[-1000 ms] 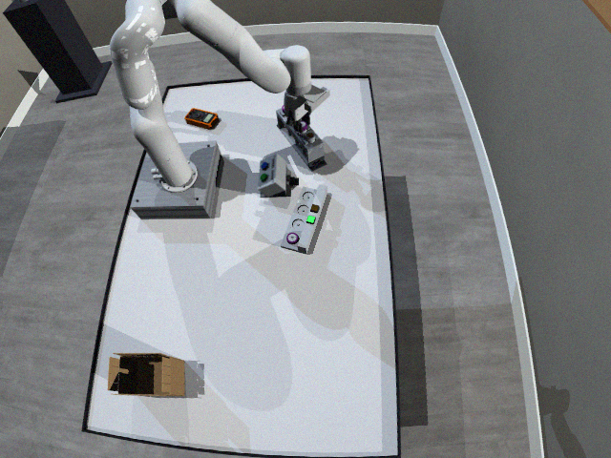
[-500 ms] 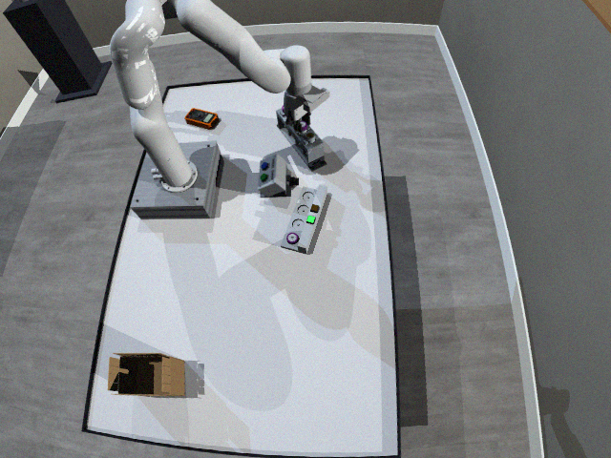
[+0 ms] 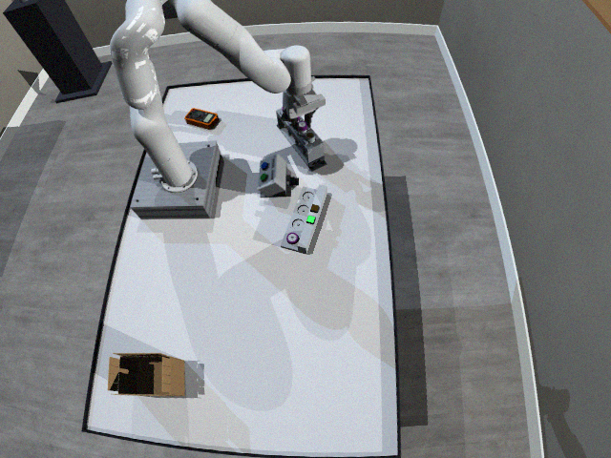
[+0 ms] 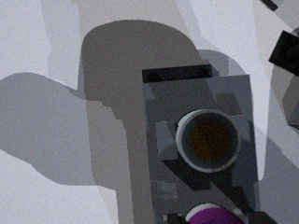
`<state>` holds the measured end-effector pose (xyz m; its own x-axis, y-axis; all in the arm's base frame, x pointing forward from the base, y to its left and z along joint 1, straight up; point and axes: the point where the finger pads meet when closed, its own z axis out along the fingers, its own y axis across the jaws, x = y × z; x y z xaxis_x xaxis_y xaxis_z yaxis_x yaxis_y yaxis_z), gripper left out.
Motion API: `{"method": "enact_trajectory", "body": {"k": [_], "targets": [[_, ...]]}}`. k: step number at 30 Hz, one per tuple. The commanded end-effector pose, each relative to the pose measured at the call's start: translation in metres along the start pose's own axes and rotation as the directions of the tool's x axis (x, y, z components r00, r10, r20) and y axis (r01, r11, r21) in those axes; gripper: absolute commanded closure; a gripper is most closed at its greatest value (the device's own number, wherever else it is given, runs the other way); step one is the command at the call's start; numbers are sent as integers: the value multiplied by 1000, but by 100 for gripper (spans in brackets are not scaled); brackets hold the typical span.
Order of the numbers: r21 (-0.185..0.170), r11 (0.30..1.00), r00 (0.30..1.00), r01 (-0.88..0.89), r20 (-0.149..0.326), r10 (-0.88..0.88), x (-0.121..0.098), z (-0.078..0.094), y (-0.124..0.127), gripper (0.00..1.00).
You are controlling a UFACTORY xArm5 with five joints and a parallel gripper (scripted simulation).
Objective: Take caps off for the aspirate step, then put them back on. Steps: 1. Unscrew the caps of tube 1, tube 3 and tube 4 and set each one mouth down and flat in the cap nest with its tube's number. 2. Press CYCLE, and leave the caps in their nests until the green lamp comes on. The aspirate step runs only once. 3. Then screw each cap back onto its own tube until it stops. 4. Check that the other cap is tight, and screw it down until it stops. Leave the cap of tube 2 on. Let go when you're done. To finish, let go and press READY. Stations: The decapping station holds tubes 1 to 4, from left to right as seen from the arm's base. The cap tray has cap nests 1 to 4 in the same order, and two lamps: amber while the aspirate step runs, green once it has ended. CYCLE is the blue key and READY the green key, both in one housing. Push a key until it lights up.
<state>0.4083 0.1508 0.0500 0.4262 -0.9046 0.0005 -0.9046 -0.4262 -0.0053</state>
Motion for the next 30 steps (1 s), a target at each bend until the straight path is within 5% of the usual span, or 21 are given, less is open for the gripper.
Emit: {"method": "enact_trajectory", "body": {"k": [1, 6, 15, 16, 26, 30], "targets": [[3, 985, 985, -171, 4, 171, 0, 0, -1, 100], [2, 948, 948, -318, 5, 318, 0, 0, -1, 100], [2, 948, 948, -318, 5, 318, 0, 0, -1, 100], [2, 948, 948, -318, 5, 318, 0, 0, -1, 54], [2, 948, 948, -318, 5, 318, 0, 0, -1, 54], [3, 987, 987, -163, 4, 163, 0, -1, -1, 54]]}}
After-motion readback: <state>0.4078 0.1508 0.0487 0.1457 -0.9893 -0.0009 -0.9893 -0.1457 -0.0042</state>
